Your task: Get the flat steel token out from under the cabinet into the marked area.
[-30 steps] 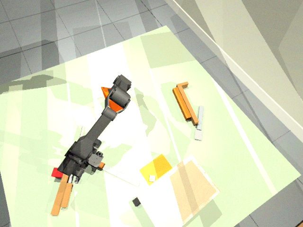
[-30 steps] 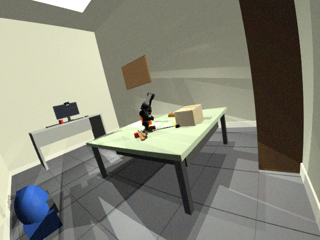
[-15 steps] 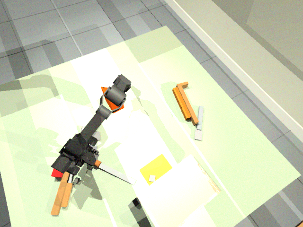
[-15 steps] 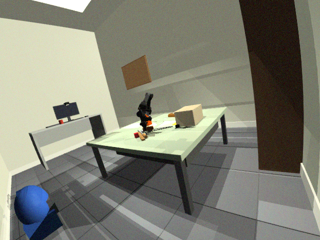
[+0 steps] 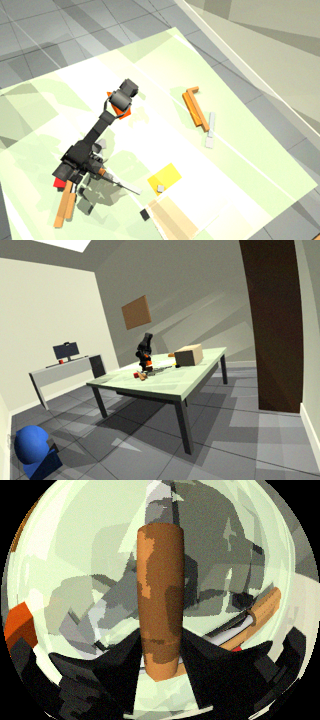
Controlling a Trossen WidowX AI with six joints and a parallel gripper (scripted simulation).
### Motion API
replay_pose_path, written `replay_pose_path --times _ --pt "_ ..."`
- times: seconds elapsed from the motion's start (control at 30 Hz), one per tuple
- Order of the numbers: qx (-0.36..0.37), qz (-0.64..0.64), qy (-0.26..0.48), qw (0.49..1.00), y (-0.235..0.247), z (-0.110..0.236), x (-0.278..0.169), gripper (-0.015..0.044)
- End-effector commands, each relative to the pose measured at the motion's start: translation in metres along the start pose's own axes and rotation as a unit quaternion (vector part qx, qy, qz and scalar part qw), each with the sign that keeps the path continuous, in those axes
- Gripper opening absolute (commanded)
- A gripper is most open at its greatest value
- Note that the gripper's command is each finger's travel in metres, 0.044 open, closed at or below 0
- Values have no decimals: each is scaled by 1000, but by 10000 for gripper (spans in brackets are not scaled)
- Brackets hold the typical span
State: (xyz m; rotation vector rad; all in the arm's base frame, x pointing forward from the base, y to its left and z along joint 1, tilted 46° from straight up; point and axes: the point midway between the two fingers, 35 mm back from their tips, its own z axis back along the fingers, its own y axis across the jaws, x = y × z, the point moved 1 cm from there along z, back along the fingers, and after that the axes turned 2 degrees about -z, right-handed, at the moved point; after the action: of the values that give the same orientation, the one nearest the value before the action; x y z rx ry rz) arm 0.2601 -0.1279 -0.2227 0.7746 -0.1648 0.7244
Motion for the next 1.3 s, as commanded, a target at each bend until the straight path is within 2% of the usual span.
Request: replay_pose_path --times 0.0,1.27 --pt "5 -3 5 1000 6 -3 -2 0" --pt "6 -3 3 1000 12 -4 42 0"
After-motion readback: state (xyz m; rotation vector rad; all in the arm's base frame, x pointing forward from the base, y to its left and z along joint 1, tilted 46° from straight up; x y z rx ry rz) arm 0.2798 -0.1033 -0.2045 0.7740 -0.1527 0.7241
